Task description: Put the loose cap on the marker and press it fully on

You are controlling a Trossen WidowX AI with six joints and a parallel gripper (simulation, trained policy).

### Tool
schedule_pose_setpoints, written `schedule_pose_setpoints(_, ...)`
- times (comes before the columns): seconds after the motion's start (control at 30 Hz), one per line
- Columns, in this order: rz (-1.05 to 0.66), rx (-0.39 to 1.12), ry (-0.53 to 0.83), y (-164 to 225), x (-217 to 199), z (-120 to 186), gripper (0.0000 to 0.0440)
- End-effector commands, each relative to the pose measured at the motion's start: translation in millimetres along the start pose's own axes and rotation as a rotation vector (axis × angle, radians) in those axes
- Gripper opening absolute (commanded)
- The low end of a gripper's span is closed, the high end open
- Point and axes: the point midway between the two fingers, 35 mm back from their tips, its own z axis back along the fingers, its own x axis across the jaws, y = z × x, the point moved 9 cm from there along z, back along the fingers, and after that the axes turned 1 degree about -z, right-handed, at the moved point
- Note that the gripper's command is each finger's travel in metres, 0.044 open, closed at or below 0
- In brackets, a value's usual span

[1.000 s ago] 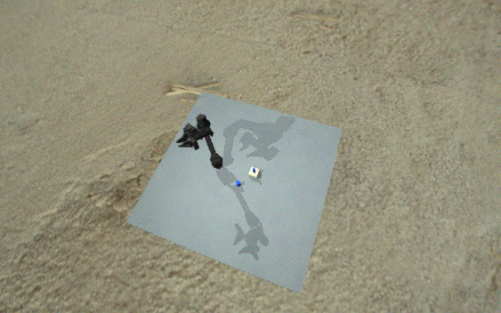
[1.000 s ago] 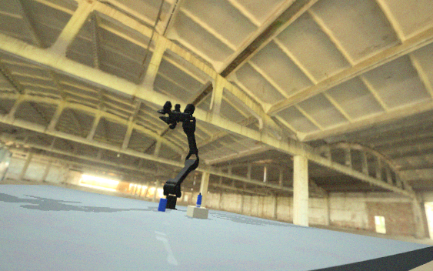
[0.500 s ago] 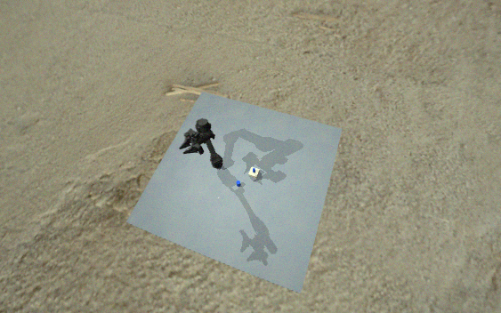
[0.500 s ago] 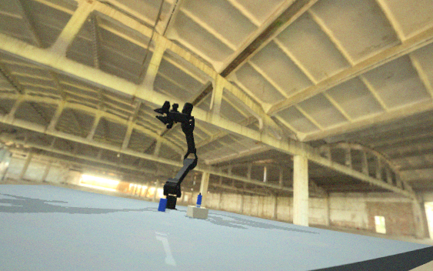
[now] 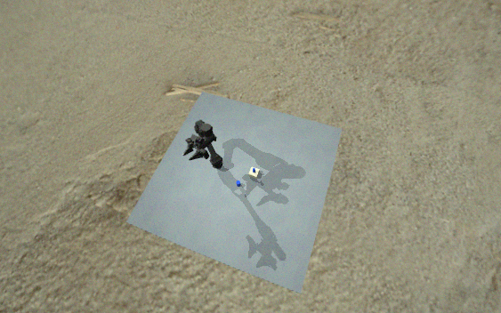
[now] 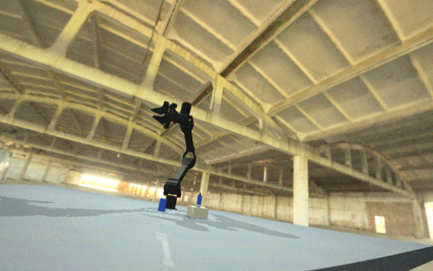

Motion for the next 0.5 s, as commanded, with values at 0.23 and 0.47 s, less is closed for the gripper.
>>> schedule_pose_setpoints(0.23, 0.032, 0.055, -0.08, 18, 15, -1, 0.0293)
schedule_pose_setpoints(0.47, 0.055, 0.094, -0.13, 30, 25, 0, 0.03)
